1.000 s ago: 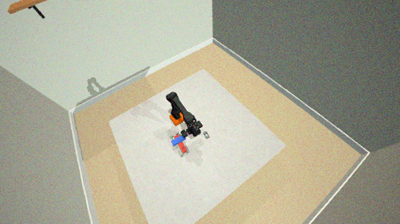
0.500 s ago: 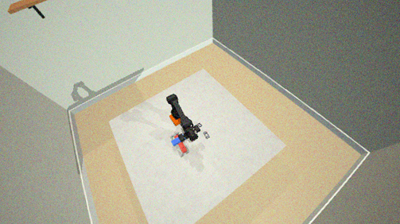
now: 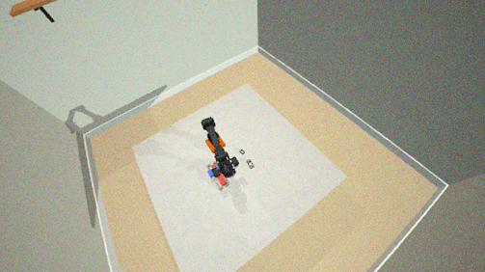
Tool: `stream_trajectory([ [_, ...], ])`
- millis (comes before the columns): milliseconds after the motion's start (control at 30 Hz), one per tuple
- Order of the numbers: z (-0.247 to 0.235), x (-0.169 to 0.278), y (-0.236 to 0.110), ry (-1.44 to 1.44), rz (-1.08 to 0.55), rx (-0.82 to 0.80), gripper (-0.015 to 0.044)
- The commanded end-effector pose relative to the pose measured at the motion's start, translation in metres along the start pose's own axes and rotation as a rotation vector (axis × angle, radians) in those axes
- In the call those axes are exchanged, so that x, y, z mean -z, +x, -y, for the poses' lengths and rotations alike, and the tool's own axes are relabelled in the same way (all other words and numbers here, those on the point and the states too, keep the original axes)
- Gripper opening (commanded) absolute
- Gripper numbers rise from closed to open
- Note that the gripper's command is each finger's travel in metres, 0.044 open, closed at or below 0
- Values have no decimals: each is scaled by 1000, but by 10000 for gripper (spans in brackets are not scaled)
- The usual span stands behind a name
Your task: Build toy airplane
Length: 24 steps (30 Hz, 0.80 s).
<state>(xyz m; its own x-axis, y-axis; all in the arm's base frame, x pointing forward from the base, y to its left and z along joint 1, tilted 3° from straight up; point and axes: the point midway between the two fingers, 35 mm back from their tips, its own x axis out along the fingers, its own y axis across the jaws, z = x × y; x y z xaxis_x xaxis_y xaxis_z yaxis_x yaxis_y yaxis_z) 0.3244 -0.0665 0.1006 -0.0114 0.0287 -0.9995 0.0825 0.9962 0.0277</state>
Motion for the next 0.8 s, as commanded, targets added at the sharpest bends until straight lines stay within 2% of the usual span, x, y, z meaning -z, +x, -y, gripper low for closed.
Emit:
stream_trajectory([
  [0,10,-5,0,4,11,-1,0],
  [667,64,-13,13,-4,6,3,0],
  [767,64,-13,13,-4,6,3,65],
])
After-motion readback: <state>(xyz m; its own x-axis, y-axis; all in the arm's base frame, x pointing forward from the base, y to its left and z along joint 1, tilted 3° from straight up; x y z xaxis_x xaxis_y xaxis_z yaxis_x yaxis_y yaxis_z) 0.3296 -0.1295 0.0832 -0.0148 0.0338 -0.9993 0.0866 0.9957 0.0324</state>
